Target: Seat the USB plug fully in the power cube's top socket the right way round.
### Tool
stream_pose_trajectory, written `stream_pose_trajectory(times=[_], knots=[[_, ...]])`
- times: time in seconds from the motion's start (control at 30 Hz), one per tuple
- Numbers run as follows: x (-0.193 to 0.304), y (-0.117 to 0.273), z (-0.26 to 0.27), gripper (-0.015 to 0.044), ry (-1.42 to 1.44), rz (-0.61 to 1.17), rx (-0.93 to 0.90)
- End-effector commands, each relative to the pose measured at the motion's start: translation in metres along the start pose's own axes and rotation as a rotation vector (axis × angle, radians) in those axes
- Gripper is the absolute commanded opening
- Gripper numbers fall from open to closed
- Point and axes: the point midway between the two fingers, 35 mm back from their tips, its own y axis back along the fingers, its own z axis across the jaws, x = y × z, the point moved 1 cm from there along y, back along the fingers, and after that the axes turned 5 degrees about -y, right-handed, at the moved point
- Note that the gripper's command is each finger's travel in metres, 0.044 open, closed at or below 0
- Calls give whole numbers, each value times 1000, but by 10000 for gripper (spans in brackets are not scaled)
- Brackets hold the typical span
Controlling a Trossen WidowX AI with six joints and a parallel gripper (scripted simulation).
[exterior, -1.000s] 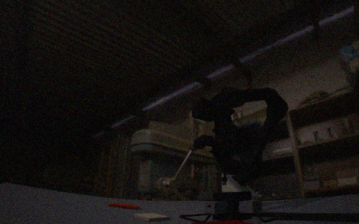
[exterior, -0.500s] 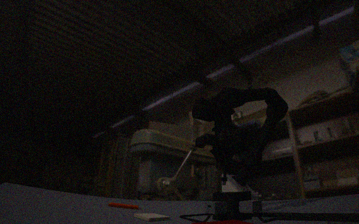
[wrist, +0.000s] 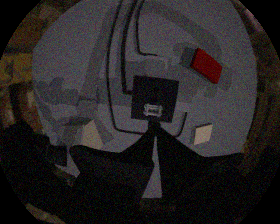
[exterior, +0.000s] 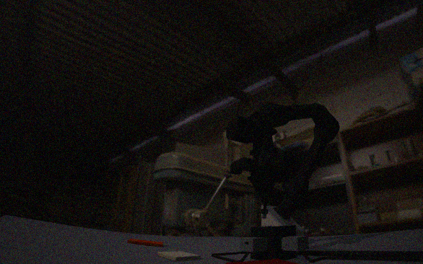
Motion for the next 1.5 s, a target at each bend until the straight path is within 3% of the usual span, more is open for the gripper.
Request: stream_pose_trajectory(times=[0.0, 1.47], knots=[[0, -1, 0, 0, -1, -7, -2], [-2, -6, 1, 0, 2, -43, -5]])
